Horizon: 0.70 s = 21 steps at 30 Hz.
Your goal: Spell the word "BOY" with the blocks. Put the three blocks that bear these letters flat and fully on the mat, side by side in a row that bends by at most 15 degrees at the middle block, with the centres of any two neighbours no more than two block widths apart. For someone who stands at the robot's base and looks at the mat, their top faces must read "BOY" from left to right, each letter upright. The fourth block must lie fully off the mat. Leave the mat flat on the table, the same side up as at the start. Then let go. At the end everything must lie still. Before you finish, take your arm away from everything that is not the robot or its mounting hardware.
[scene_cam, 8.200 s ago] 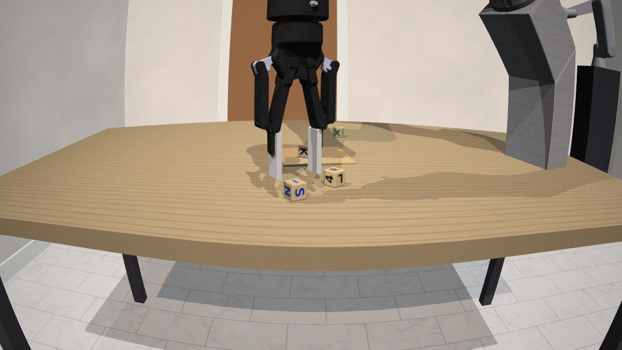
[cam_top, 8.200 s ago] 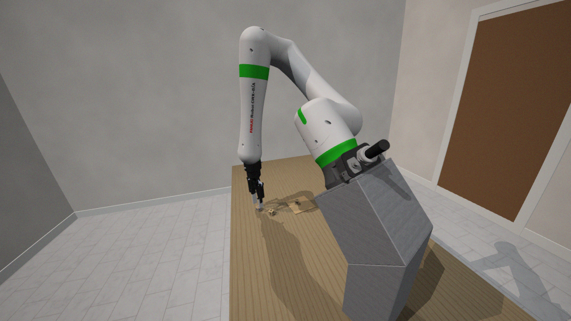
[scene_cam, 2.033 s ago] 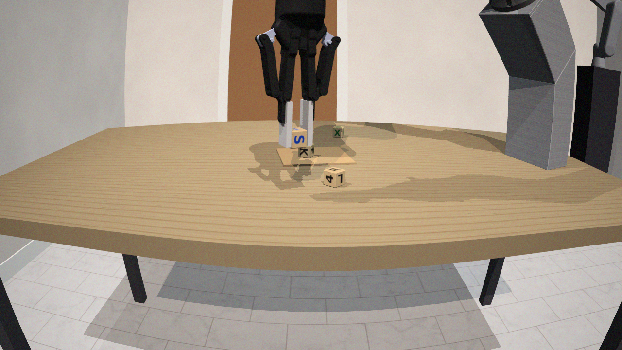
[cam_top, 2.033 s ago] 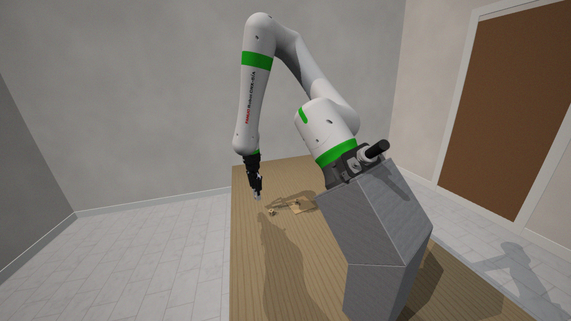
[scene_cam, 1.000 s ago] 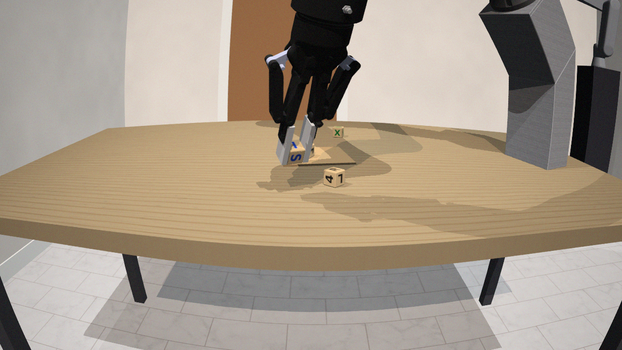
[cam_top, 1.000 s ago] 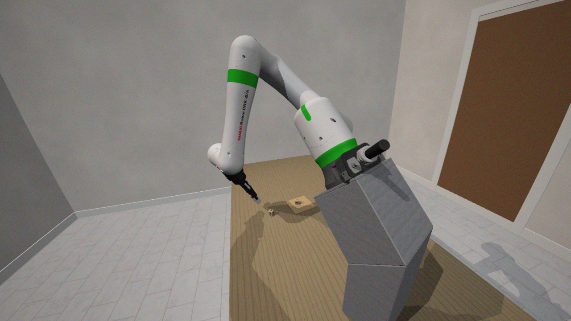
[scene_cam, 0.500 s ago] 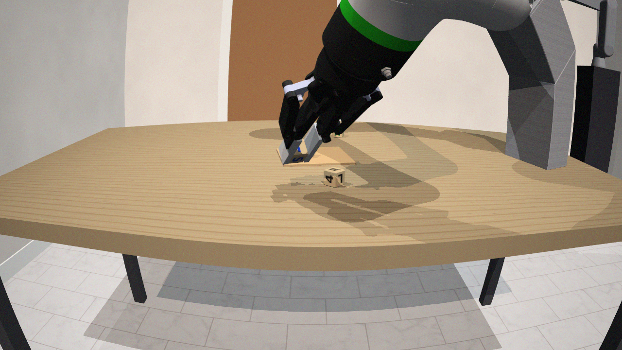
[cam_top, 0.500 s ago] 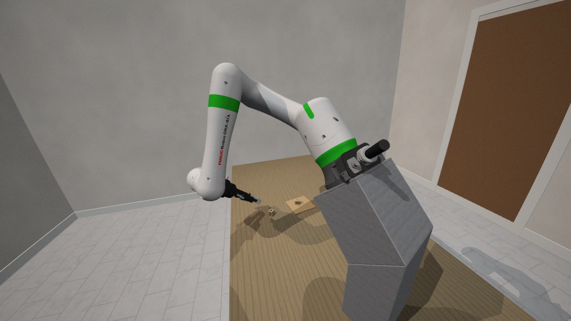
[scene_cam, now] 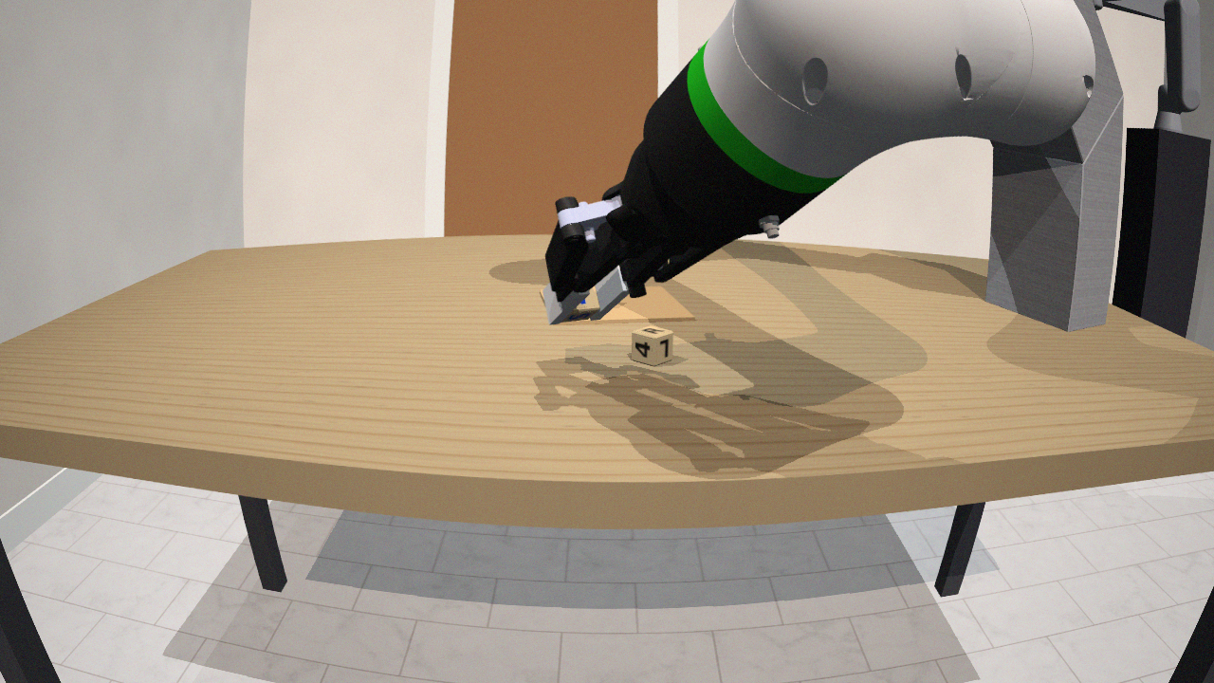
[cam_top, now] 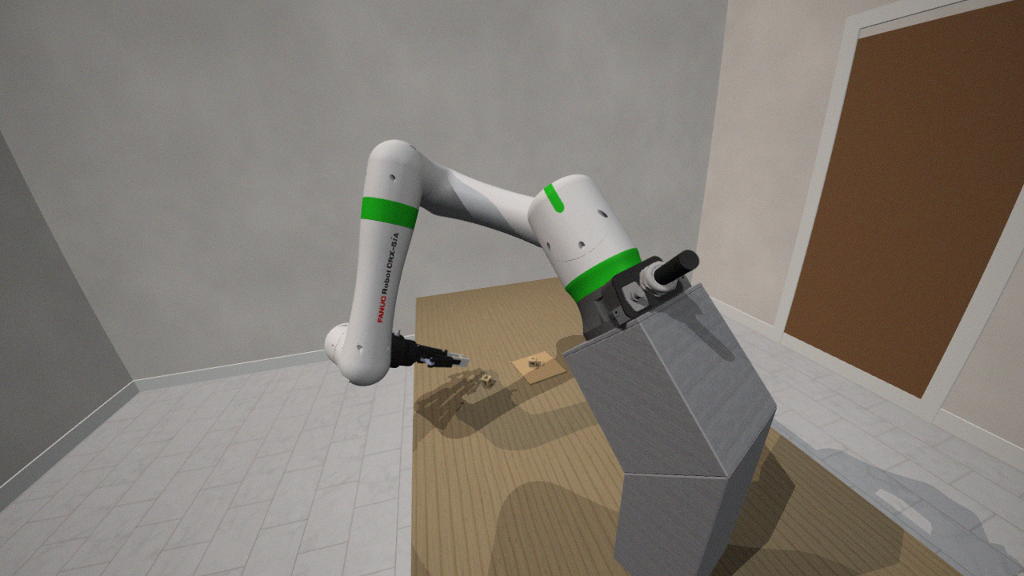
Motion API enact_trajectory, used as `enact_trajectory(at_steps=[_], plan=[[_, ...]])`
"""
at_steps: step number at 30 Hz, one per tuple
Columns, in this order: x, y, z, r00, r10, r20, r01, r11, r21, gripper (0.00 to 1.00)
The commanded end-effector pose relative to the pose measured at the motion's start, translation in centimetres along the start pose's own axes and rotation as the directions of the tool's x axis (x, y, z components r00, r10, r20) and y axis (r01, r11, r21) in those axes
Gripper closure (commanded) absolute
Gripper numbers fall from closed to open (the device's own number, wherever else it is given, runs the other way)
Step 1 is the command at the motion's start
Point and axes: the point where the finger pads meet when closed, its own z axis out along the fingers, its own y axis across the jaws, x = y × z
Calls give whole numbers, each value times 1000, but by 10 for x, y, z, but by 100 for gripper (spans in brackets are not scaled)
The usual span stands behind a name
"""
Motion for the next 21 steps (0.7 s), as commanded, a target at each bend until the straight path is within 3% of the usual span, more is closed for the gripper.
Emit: enact_trajectory(at_steps=[1, 21], plan=[[4, 0, 2, 1000, 0, 0, 0, 1000, 0, 87], [39, 0, 24, 1000, 0, 0, 0, 1000, 0, 87]])
